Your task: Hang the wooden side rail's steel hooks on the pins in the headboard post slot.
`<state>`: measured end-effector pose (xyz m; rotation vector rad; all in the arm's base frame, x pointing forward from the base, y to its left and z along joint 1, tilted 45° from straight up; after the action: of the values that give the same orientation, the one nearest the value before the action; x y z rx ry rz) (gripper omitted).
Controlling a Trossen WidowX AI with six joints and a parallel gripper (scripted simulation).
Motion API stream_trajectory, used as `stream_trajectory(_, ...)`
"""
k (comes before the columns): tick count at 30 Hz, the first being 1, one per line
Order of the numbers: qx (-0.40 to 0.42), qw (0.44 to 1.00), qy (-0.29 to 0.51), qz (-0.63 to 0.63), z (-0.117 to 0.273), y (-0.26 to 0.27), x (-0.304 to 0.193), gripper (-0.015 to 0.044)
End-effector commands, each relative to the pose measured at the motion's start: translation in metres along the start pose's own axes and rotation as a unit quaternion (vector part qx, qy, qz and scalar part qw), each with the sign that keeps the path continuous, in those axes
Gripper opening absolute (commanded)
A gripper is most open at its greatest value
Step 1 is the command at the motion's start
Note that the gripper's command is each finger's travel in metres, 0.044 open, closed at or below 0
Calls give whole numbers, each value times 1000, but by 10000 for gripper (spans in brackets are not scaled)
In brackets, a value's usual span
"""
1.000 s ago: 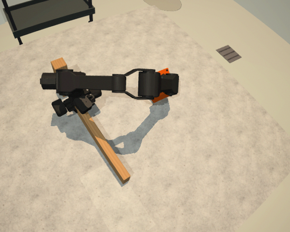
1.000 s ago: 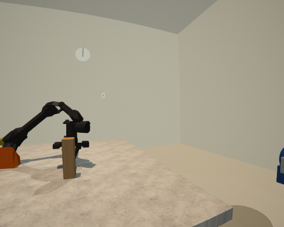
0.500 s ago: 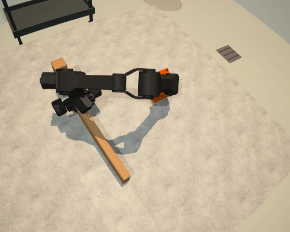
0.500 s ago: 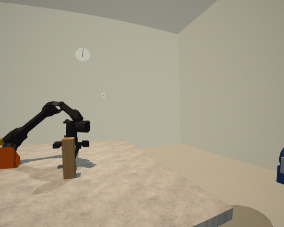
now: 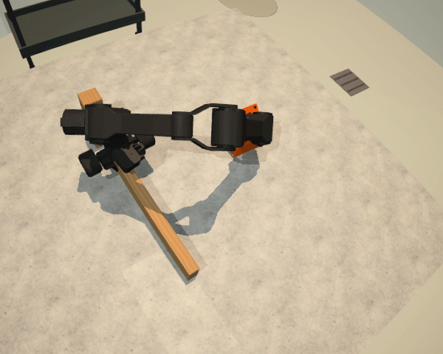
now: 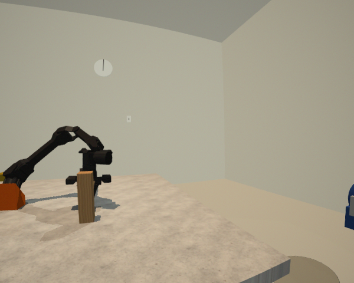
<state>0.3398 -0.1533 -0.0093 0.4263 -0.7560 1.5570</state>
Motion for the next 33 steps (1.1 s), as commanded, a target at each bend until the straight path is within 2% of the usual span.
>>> stream_trajectory(1,-8,1000,5,3,8,-2,0,0)
stream_trajectory(33,-8,1000,5,3,13,-2,0,0)
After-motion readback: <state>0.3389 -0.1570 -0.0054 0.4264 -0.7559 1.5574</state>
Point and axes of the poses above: the point midway between the two fingers, 35 mm back from their tips, its own z axis back along the fingers, its own y axis across the jaws, x = y × z, the point moved 4 cm from there along z, back along the fingers, and after that the axes turned 13 degrees about z, right-handed, at the moved point
